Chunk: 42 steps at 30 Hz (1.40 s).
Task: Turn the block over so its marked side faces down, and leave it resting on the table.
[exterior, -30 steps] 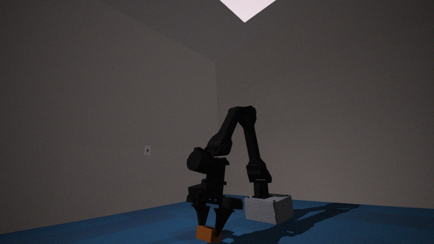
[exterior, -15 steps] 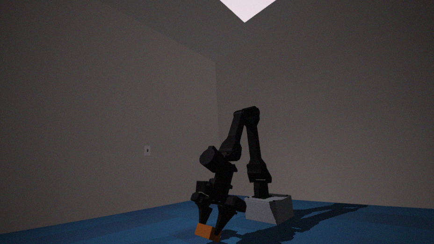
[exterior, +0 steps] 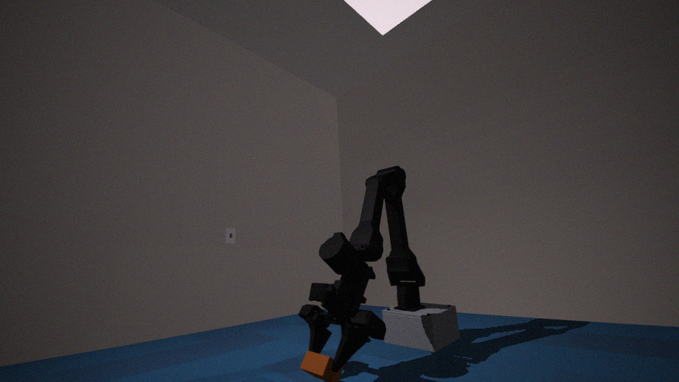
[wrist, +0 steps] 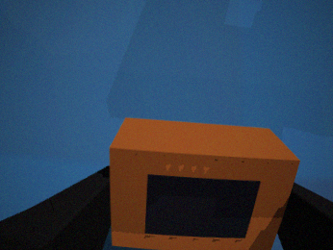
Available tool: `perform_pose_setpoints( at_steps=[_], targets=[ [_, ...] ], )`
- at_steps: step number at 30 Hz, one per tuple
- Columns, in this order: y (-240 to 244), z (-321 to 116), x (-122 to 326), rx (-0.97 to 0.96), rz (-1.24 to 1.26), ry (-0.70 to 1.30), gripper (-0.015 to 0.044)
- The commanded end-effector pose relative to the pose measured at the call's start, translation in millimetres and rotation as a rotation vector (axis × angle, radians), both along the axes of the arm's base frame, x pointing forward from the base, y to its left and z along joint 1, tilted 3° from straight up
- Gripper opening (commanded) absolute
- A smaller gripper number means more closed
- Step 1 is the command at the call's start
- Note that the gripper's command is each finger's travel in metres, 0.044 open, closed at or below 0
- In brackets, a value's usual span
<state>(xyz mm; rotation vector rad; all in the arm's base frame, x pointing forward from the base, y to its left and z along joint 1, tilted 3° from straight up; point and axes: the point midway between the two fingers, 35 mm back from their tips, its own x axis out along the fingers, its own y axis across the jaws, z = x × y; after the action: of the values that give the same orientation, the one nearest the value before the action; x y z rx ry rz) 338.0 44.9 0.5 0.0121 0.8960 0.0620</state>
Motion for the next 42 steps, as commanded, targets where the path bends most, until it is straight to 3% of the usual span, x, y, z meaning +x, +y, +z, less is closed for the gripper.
perform_pose_setpoints(
  at_steps=[1,20,42],
  targets=[
    [0.3,-10.3,2.4,0.0,-0.006,-0.049,0.0],
    [1.5,-30.0,5.2,0.013,-0.016,-0.284,0.0],
    [-1.2,-18.1,-11.6,0.032,-0.029,-0.483,0.0]
  ],
)
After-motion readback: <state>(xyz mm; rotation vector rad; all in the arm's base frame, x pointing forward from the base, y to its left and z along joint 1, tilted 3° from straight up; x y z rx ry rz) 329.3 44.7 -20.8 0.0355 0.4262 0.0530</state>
